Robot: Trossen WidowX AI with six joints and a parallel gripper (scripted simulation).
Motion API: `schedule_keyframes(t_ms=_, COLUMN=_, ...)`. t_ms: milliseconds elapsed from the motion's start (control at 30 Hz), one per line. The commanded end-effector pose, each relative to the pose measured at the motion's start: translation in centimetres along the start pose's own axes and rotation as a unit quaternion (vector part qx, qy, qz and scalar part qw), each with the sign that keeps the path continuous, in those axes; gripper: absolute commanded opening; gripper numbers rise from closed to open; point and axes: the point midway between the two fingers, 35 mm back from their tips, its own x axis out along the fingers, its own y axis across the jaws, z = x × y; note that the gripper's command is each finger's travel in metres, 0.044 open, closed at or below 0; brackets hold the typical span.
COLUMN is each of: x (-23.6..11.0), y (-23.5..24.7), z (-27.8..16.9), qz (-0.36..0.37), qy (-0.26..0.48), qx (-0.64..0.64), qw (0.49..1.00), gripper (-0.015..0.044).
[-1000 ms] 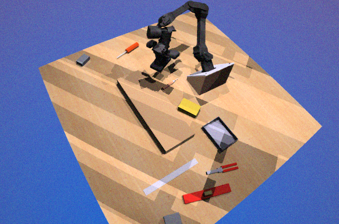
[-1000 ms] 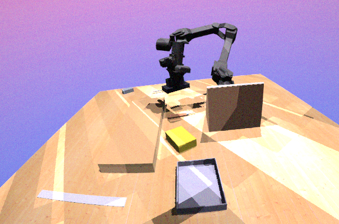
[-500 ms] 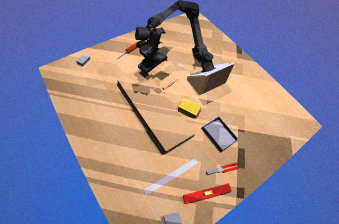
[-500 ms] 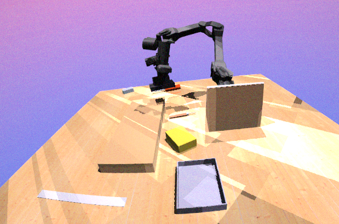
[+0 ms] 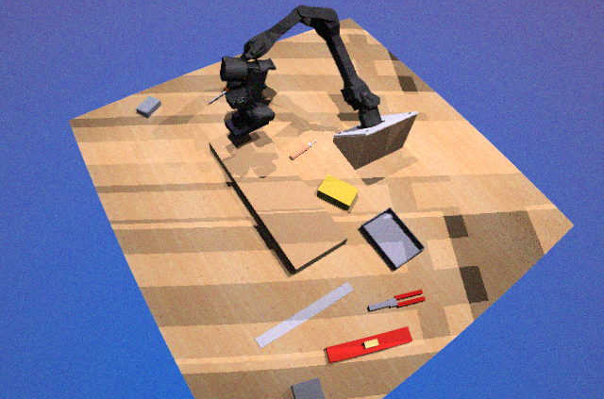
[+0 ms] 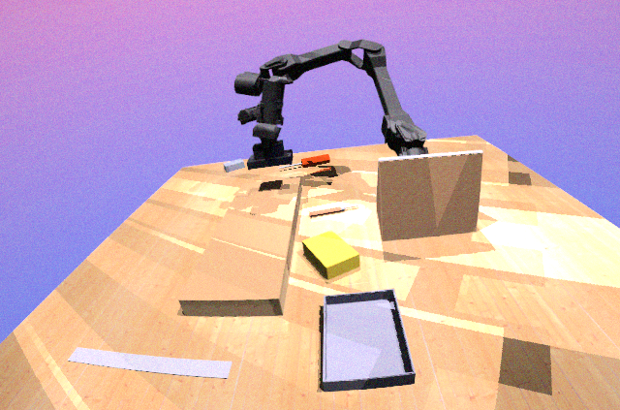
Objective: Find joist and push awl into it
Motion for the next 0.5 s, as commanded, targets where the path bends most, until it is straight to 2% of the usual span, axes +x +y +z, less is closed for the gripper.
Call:
schedule_keyframes(t_ms=0, x=0.0, y=-0.1, z=1.2, qz=-0.006, qy=-0.007, qx=0.02, qw=1.0, gripper=0.0)
schedule_keyframes(t_ms=467, x=1.9, y=-0.1, z=0.9, qz=-0.006, qy=-0.007, qx=0.02, qw=1.0, gripper=0.0)
